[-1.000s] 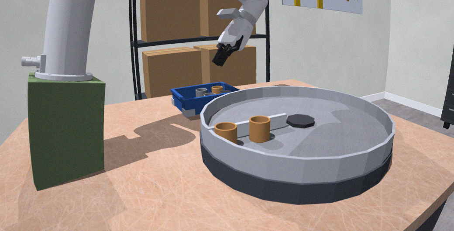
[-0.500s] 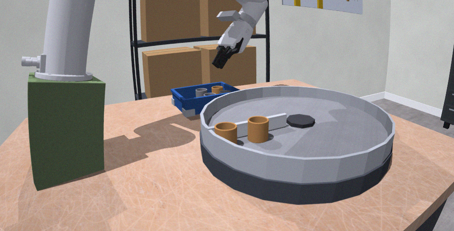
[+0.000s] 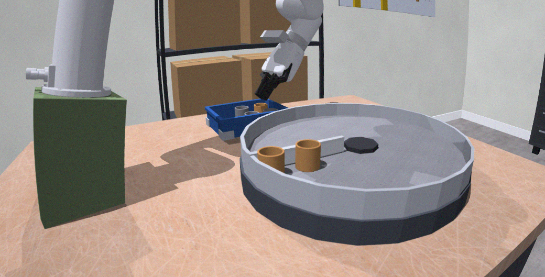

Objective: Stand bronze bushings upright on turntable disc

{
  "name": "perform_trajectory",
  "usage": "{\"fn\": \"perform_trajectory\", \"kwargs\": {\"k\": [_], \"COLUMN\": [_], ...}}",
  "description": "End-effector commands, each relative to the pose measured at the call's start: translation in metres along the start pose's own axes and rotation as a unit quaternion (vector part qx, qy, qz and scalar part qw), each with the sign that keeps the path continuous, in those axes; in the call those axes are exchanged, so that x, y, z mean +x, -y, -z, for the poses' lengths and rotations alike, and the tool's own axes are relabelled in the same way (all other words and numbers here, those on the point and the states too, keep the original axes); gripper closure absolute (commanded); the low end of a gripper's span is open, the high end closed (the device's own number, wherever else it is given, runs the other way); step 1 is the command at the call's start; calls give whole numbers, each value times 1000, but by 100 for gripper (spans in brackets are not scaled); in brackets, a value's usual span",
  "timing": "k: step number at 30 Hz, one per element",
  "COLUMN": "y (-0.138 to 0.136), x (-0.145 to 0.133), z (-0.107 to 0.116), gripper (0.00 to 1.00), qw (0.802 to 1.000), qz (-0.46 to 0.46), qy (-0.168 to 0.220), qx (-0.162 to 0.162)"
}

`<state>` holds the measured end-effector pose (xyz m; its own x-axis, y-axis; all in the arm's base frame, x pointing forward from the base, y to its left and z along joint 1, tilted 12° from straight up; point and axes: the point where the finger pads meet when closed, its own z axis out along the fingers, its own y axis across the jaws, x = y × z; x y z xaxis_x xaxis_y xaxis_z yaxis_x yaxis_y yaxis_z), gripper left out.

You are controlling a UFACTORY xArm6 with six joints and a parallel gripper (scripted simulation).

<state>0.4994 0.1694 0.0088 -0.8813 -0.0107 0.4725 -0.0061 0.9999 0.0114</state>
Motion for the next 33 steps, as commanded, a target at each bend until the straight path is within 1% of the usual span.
{"fn": "perform_trajectory", "kwargs": {"k": [1,33], "y": [-1,-1], "x": [-5,-9], "z": [0,-6], "gripper": [88,88], "qw": [1000,1000], "qz": [1,1], "qy": [3,3], "qx": [-1,-1]}}
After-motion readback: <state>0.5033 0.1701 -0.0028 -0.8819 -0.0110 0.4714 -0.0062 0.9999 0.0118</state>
